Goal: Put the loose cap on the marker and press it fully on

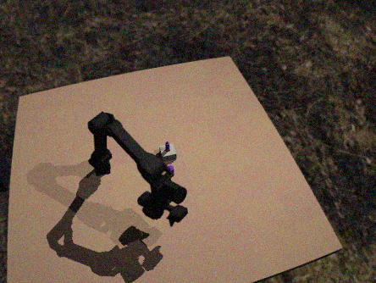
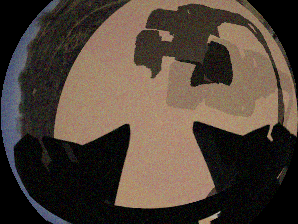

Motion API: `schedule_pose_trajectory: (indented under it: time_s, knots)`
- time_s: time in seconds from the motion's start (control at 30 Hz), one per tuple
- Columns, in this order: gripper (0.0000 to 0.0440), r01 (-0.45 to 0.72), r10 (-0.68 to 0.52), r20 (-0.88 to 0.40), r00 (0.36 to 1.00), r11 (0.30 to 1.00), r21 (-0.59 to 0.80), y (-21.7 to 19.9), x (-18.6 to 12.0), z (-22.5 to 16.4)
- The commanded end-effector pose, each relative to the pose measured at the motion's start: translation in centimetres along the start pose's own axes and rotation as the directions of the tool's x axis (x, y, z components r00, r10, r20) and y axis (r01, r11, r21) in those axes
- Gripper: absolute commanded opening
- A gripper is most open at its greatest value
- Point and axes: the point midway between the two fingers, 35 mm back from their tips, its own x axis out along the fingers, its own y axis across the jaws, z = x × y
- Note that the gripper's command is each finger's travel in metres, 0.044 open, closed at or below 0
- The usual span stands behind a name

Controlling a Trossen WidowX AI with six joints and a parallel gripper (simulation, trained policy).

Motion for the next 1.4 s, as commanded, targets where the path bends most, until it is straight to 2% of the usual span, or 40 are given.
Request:
schedule_pose_trajectory:
  time_s: [0.0, 0.77, 1.37]
  knots:
    - [0.0319, 0.014, -0.013, -0.017, 1.0, 1.0, 0.011, 0.0, 0.1, -0.9]
    - [0.0319, 0.047, -0.041, -0.099, 0.994, 0.997, 0.064, 0.6, -1.8, -6.8]
    - [0.0316, 0.107, -0.096, -0.162, 0.982, 0.992, 0.062, -0.6, -3.4, -11.5]
